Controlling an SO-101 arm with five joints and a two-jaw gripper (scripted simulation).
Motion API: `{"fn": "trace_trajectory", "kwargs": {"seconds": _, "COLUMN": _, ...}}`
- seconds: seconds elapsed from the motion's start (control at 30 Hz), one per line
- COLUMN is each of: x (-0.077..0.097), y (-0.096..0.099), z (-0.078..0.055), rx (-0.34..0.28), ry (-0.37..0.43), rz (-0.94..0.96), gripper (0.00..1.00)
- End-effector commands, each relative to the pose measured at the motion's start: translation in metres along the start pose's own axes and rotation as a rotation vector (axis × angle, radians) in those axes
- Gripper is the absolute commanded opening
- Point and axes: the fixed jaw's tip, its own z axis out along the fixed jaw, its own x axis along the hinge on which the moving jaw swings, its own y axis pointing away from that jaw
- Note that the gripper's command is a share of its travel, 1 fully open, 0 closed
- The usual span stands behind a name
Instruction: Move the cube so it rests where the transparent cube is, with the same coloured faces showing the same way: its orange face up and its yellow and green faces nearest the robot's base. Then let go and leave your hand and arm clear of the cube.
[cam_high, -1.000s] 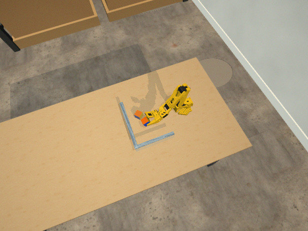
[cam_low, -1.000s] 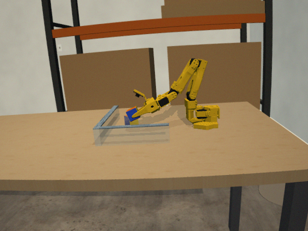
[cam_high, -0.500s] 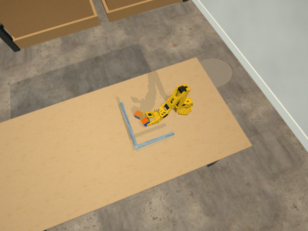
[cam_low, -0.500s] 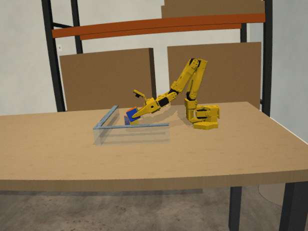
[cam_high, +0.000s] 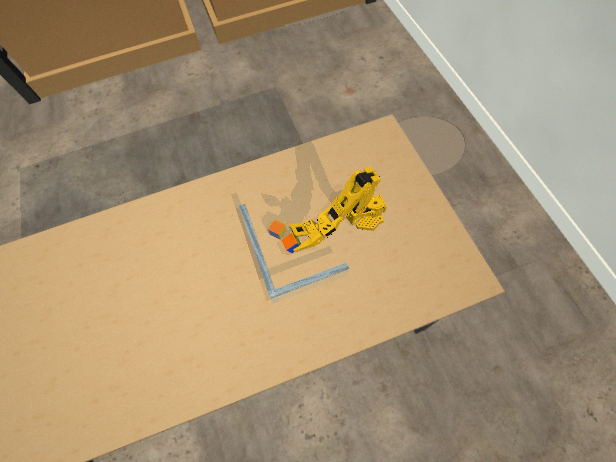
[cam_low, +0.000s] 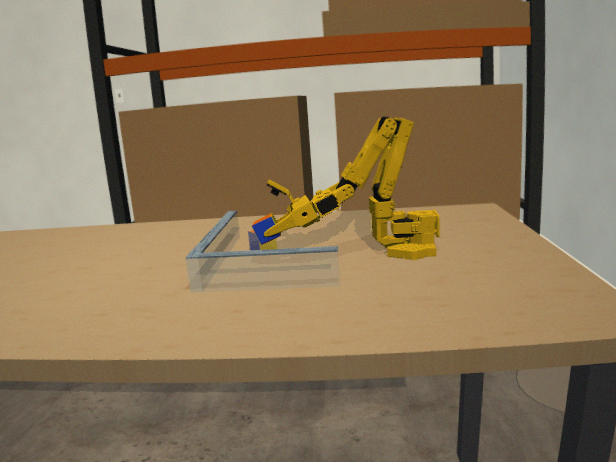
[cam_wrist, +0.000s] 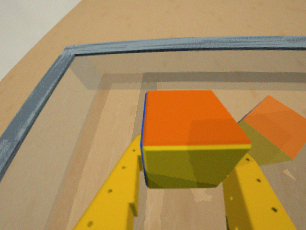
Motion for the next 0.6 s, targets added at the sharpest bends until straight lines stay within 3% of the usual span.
{"fn": "trace_trajectory", "kwargs": {"seconds": 0.0, "x": -0.0178, "y": 0.0036, "z": 0.0032, "rx": -0.016, "ry": -0.09, "rz": -0.006, "gripper": 0.22}}
{"fn": "trace_trajectory", "kwargs": {"seconds": 0.57, "x": -0.0102, "y": 0.0027, "z": 0.0072, "rx": -0.016, "ry": -0.09, "rz": -0.006, "gripper": 0.22}}
